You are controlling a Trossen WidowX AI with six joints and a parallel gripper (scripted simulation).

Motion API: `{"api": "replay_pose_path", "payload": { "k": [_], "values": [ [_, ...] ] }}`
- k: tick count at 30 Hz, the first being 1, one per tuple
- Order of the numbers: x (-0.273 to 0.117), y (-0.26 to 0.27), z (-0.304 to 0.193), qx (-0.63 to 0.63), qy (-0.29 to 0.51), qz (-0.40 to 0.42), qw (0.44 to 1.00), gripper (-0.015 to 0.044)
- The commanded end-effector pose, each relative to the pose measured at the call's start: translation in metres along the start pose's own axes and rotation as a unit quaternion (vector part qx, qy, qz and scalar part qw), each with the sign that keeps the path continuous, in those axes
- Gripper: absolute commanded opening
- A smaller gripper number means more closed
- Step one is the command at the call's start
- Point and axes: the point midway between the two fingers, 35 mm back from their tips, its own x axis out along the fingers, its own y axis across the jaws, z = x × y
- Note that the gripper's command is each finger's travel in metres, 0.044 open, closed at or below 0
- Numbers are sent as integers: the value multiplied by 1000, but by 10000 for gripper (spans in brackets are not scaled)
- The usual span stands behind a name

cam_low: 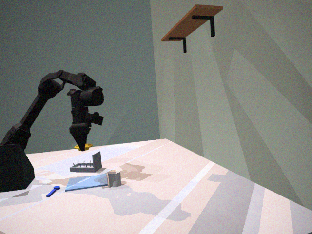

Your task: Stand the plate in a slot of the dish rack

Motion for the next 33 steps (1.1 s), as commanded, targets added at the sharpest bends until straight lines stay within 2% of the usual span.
{"api": "replay_pose_path", "payload": {
  "k": [1, 11, 22, 33],
  "values": [
    [-16, -1, 0, -2, -1, -2, 1000, 0],
    [-43, 3, 0, 9, 0, -1, 1000, 0],
    [-53, 60, -4, 191, -3, -2, 981, 0],
    [-58, 114, -16, 370, -6, 1, 929, 0]
  ]
}}
